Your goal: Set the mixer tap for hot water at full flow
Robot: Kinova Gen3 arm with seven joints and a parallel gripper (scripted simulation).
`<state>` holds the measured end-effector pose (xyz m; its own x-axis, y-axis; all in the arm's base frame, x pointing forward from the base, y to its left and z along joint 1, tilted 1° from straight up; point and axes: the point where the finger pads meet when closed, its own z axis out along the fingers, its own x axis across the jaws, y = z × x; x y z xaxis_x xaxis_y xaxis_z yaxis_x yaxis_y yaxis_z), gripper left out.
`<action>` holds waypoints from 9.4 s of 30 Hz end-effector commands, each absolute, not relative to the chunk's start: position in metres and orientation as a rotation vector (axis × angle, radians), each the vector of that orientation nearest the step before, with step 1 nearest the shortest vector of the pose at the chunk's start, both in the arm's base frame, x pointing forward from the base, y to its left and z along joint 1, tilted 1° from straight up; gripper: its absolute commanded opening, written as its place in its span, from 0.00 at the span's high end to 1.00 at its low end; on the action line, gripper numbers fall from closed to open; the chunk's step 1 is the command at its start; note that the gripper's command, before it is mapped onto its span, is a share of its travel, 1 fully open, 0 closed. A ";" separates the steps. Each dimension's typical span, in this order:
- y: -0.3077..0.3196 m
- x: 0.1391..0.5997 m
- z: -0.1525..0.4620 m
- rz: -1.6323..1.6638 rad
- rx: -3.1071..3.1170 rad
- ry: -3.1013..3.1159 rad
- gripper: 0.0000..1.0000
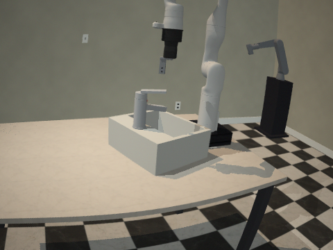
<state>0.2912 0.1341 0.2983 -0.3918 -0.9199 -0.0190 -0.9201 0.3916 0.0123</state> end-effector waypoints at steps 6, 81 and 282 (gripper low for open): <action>0.135 0.291 0.299 0.031 -1.757 2.591 1.00; 0.136 0.291 0.278 0.031 -1.764 2.586 0.00; 0.137 0.291 0.212 0.031 -1.764 2.586 1.00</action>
